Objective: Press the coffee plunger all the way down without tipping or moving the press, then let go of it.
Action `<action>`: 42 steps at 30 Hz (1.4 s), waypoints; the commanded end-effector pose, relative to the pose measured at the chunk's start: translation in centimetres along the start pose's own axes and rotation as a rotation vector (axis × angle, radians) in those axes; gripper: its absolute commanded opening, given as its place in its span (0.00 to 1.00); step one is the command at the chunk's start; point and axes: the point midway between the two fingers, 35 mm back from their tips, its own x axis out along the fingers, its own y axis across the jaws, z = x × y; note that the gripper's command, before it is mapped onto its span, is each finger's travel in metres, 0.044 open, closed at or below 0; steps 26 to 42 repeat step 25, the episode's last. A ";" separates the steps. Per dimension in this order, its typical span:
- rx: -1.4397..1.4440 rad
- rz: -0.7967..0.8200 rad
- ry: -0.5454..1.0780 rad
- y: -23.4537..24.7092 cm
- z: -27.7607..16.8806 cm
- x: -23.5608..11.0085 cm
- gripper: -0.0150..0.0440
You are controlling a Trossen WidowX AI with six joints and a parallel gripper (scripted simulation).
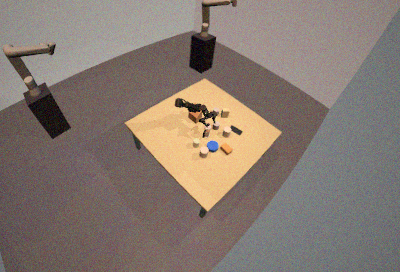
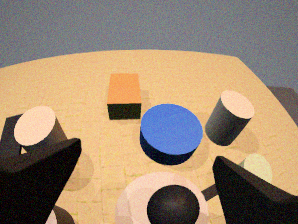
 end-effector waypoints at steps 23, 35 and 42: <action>-0.010 0.005 0.016 -1.7 5.4 -5.8 1.00; -0.010 0.005 0.016 -1.7 5.4 -5.8 1.00; -0.010 0.005 0.016 -1.7 5.4 -5.8 1.00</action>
